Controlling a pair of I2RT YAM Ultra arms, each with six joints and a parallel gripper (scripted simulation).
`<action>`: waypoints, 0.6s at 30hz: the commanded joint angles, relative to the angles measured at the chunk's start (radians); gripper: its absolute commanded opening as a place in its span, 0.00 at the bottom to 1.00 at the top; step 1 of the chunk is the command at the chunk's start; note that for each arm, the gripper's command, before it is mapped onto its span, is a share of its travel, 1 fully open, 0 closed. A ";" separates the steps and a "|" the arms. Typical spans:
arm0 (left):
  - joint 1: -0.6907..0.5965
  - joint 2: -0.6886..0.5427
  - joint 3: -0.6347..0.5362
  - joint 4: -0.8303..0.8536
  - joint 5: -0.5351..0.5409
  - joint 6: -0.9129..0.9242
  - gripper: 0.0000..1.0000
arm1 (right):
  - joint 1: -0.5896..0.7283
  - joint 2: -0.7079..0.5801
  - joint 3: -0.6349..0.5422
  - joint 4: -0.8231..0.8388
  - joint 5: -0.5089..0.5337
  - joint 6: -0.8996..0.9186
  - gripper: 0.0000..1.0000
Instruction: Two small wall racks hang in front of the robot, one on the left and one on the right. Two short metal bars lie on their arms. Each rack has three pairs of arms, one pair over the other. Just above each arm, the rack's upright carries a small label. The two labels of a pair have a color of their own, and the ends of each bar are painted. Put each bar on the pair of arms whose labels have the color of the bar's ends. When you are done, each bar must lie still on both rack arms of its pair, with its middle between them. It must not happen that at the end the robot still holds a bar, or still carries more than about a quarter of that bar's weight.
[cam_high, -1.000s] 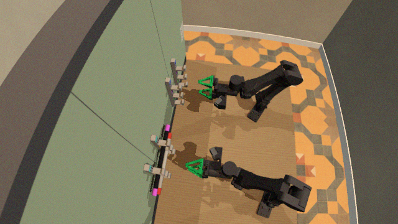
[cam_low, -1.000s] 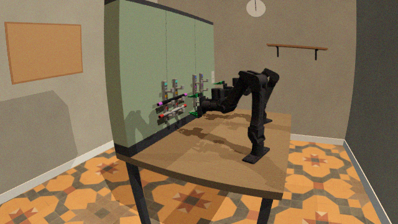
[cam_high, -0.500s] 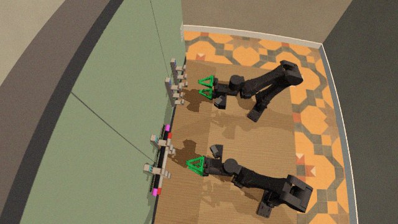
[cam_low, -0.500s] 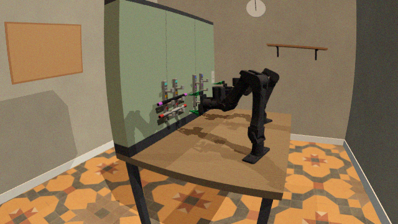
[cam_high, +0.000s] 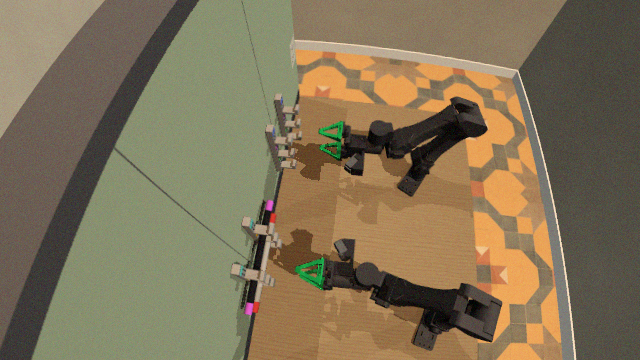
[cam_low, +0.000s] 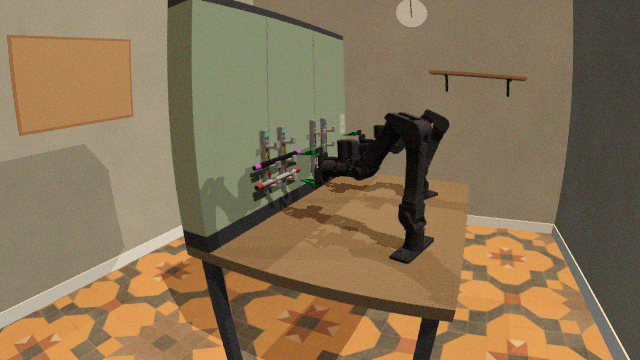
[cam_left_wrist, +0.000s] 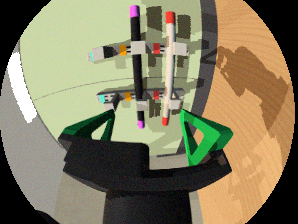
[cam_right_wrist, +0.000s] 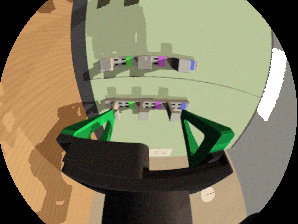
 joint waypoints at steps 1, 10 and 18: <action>0.025 -0.036 0.034 -0.014 0.032 -0.009 1.00 | -0.010 -0.029 -0.005 -0.005 -0.008 0.010 1.00; 0.068 -0.046 0.047 -0.036 0.075 -0.009 1.00 | -0.010 -0.029 -0.005 -0.005 -0.008 0.010 1.00; 0.105 -0.050 0.061 -0.055 0.112 -0.009 1.00 | -0.010 -0.029 -0.005 -0.005 -0.008 0.010 1.00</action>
